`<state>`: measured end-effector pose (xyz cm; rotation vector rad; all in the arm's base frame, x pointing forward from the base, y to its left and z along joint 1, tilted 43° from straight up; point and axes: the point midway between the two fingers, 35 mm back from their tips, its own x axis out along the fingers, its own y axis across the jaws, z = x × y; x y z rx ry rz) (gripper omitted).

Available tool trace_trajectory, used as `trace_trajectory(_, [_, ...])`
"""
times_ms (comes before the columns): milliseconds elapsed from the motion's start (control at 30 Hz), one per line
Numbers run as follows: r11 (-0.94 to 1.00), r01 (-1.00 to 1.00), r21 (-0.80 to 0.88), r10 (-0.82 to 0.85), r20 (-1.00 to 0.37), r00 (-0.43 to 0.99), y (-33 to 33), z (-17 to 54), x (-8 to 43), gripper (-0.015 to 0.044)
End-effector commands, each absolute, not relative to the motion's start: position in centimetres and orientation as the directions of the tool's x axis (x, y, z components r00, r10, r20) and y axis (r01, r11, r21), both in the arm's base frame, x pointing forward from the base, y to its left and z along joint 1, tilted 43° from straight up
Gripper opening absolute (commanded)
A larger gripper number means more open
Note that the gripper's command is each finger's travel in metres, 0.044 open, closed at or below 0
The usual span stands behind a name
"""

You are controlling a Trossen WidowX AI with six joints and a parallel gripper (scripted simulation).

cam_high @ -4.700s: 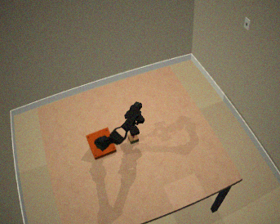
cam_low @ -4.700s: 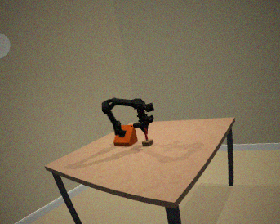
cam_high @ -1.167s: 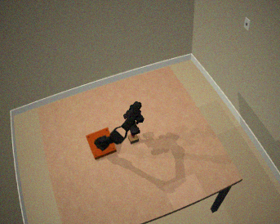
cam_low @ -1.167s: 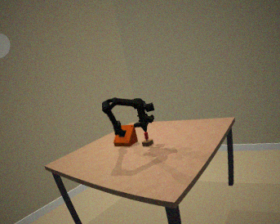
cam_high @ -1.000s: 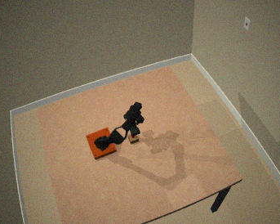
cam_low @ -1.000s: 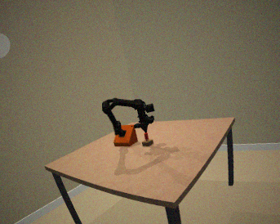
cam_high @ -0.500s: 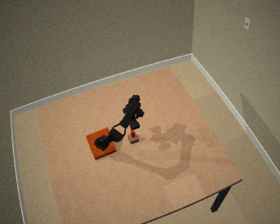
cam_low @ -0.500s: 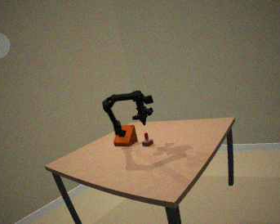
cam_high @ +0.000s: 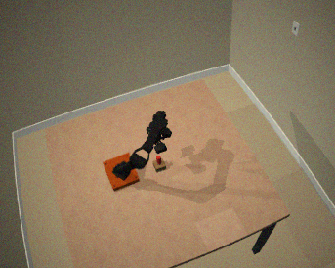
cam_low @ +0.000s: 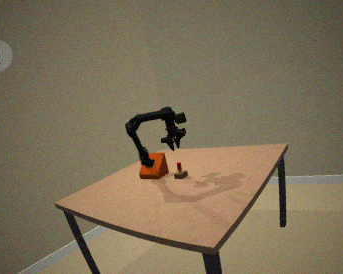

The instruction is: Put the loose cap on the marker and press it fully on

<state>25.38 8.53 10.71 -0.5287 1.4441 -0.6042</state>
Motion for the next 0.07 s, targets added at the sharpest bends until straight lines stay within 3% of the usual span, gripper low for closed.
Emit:
trace_trajectory(0, [0.748, 0.068, -0.660, -0.663, -0.749, 0.027, 8.64, 10.75, 25.37, 0.0341])
trace_trajectory(33, [0.748, 0.068, -0.660, -0.663, -0.749, 0.027, 8.64, 10.75, 25.37, 0.0368])
